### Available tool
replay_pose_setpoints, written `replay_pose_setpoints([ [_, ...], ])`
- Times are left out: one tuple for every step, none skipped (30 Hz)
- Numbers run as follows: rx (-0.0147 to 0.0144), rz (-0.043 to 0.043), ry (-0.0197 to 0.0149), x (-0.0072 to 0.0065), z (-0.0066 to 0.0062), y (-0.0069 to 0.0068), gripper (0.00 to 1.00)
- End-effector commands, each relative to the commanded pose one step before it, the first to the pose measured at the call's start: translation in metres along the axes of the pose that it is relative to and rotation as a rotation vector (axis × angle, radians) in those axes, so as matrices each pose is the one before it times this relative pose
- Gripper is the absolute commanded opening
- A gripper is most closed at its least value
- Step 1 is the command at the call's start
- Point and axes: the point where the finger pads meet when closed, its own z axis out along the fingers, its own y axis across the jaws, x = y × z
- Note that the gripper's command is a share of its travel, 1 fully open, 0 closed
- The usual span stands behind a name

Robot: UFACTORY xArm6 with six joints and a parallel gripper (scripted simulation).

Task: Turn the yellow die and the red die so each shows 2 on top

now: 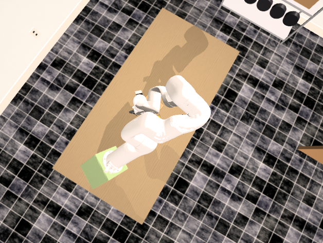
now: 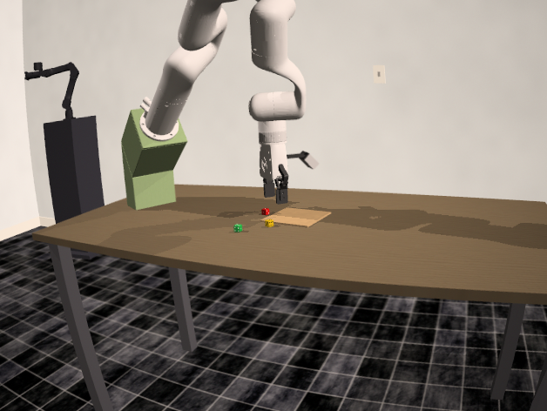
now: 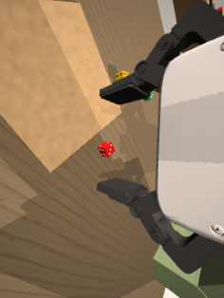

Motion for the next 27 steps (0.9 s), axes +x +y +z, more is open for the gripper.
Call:
replay_pose_setpoints([
  [-0.00012, 0.00029, 0.00179, 0.00066, -0.01219, 0.00018, 1.00],
  [-0.00001, 0.00000, 0.00000, 0.00000, -0.00544, 0.00000, 1.00],
  [-0.00003, 0.00000, 0.00000, 0.00001, -0.00610, 0.00001, 1.00],
  [0.00000, 0.00000, 0.00000, 0.00000, -0.00661, 0.00000, 1.00],
  [0.00002, 0.00000, 0.00000, -0.00001, -0.00695, -0.00001, 1.00],
  [-0.00004, 0.00000, 0.00000, 0.00001, -0.00713, 0.00001, 1.00],
  [0.00005, 0.00000, 0.00000, -0.00001, -0.00719, -0.00001, 1.00],
  [-0.00007, 0.00000, 0.00000, 0.00002, -0.00712, 0.00002, 1.00],
  [0.00006, 0.00000, 0.00000, -0.00001, -0.00694, -0.00001, 1.00],
  [-0.00006, 0.00001, 0.00001, 0.00001, -0.00668, 0.00002, 1.00],
  [0.00000, 0.00000, 0.00000, 0.00000, 0.00000, 0.00000, 1.00],
  [0.00000, 0.00000, 0.00000, 0.00000, 0.00000, 0.00000, 1.00],
  [-0.00002, 0.00000, 0.00000, 0.00000, -0.00634, 0.00001, 1.00],
  [0.00003, 0.00000, 0.00000, -0.00001, -0.00591, -0.00001, 1.00],
  [0.00003, 0.00000, 0.00000, -0.00001, -0.00542, -0.00001, 1.00],
  [0.00000, 0.00000, 0.00000, 0.00000, -0.00485, 0.00000, 1.00],
  [-0.00005, 0.00001, 0.00001, 0.00001, -0.00423, 0.00001, 1.00],
  [-0.00004, 0.00001, 0.00001, 0.00001, -0.00354, 0.00001, 1.00],
  [0.00010, -0.00002, -0.00002, -0.00002, -0.00279, -0.00002, 1.00],
  [-0.00011, 0.00002, 0.00002, 0.00002, -0.00209, 0.00003, 1.00],
  [0.00004, -0.00001, -0.00001, -0.00001, -0.00137, -0.00001, 1.00],
  [0.00006, -0.00001, -0.00001, -0.00001, -0.00076, -0.00001, 1.00],
  [0.00003, -0.00001, -0.00001, -0.00001, -0.00030, -0.00001, 1.00],
  [0.00001, 0.00000, 0.00000, 0.00000, -0.00005, 0.00000, 1.00],
  [0.00000, 0.00000, 0.00000, 0.00000, 0.00000, 0.00000, 1.00],
  [0.00000, 0.00000, 0.00000, 0.00000, 0.00000, 0.00000, 1.00],
  [0.00000, 0.00000, 0.00000, 0.00000, 0.00000, 0.00000, 1.00],
])
